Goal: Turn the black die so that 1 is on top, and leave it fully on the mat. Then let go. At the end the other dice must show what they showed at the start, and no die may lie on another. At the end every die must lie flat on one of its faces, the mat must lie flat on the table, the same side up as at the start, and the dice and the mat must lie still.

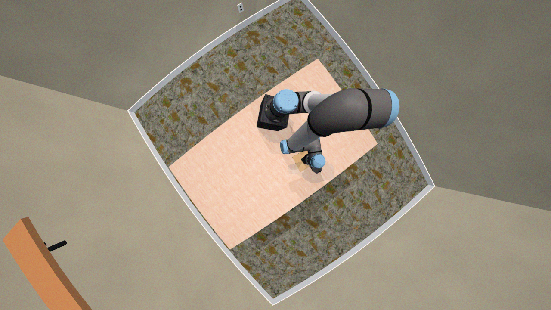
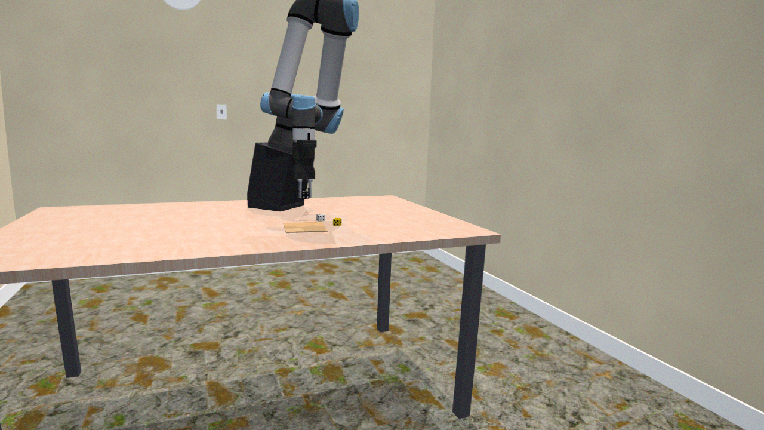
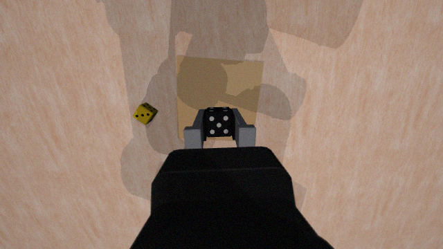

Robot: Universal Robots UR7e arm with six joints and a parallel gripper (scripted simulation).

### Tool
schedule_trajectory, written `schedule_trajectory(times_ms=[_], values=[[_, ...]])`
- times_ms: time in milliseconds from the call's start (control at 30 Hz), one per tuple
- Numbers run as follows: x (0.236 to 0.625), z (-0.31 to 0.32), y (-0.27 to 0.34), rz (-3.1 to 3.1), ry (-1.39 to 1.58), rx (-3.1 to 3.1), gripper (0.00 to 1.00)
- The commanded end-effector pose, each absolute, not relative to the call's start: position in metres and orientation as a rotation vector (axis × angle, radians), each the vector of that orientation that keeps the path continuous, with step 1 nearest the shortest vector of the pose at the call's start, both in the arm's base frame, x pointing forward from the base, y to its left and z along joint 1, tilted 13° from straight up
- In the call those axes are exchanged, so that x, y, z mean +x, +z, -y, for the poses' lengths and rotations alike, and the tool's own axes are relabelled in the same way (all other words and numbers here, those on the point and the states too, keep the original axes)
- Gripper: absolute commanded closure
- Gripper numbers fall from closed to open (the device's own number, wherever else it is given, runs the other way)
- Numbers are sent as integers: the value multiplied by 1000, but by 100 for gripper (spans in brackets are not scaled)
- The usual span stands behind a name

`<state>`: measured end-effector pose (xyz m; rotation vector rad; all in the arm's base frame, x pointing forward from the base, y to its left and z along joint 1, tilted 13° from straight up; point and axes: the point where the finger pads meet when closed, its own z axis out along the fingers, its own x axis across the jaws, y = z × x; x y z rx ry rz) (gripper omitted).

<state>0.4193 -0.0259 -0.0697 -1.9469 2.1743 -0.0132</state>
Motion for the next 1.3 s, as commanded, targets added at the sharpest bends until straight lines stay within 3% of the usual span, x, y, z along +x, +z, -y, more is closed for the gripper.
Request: schedule_trajectory(times_ms=[0, 1267], values=[[419, 26, -69, -2169, -16, -1952, 51], [425, 21, -103, -2168, -15, -1953, 51]])
